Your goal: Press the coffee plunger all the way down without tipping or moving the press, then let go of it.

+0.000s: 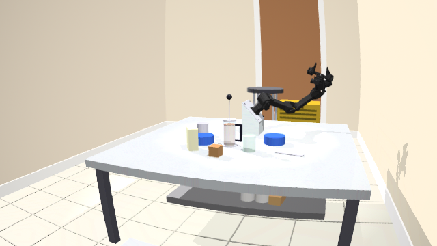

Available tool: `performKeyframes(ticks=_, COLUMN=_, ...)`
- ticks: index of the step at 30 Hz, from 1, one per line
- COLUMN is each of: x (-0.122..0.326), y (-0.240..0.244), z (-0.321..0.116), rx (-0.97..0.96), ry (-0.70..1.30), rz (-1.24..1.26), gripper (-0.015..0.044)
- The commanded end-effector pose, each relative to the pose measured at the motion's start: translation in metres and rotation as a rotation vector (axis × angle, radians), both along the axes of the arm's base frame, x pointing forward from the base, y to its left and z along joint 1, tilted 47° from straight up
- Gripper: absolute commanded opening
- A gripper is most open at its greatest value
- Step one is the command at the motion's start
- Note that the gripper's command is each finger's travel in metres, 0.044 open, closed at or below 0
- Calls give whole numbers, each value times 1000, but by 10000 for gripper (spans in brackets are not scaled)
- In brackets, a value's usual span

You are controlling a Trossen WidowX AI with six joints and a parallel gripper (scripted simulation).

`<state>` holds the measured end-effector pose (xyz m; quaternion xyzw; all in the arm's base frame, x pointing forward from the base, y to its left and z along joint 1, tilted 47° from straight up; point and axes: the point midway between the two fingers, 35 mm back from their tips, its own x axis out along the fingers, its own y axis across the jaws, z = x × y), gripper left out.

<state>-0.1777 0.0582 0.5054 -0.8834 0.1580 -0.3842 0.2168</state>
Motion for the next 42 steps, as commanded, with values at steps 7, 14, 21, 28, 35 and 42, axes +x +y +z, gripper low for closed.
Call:
performKeyframes(ticks=7, x=70, y=-17, z=20, rx=151, ry=70, rz=127, gripper=440)
performKeyframes(ticks=14, x=175, y=-50, z=26, rx=455, ry=143, rz=282, gripper=440)
performKeyframes(ticks=21, x=259, y=-86, z=5, rx=729, ry=220, rz=360, gripper=440)
performKeyframes(ticks=28, x=316, y=-116, z=-18, rx=942, ry=242, rz=416, gripper=440)
performKeyframes(ticks=35, x=399, y=-158, z=-80, rx=1428, ry=222, rz=534, gripper=440)
performKeyframes(ticks=42, x=462, y=-198, z=-180, rx=2072, ry=114, rz=560, gripper=440)
